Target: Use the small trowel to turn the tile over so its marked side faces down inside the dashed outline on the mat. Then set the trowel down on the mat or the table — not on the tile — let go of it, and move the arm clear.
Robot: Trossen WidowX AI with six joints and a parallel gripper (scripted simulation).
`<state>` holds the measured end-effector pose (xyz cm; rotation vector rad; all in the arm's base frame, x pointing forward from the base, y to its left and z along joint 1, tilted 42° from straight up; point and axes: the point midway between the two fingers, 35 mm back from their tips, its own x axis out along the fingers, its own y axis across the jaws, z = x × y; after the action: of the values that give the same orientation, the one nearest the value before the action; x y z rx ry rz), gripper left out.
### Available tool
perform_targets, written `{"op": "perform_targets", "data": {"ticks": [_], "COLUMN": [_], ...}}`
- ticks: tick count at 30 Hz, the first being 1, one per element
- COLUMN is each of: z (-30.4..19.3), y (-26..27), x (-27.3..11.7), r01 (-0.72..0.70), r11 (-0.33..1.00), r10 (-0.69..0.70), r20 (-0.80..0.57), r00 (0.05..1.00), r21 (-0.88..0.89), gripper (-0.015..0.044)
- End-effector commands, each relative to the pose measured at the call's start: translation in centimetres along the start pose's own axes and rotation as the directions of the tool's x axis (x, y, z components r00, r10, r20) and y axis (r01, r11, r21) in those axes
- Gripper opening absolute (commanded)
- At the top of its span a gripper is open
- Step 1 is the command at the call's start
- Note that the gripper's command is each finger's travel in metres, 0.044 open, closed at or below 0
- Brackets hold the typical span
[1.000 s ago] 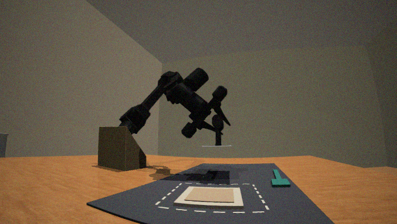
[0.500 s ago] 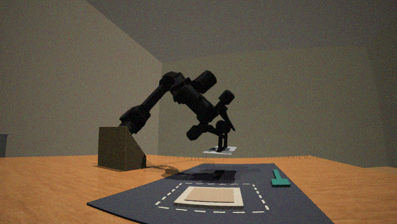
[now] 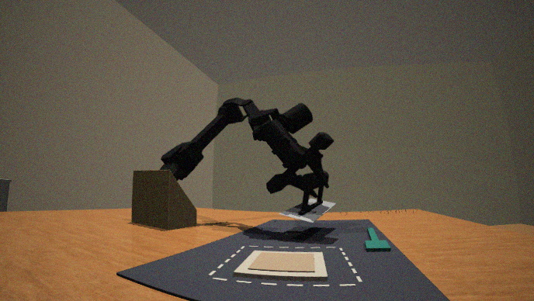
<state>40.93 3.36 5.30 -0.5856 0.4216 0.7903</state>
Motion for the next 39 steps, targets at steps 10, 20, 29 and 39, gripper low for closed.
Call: {"op": "perform_targets", "data": {"ticks": [10, 20, 29, 39], "z": [1.8, 3.3, 4.7, 6.4], "y": [-0.9, -0.6, -0.1, 0.7], "x": [1.9, 3.2, 4.1, 4.6], "r01": [-0.031, -0.040, -0.023, 0.021], "r11": [0.982, 0.947, 0.906, 0.856], "r10": [0.051, 0.105, 0.150, 0.194], "r20": [-0.103, -0.189, -0.269, -0.359], "r00": [0.993, 0.976, 0.951, 0.913], "r21": [0.186, 0.320, 0.423, 0.517], "gripper": [0.0000, 0.0000, 0.0000, 0.0000]}}
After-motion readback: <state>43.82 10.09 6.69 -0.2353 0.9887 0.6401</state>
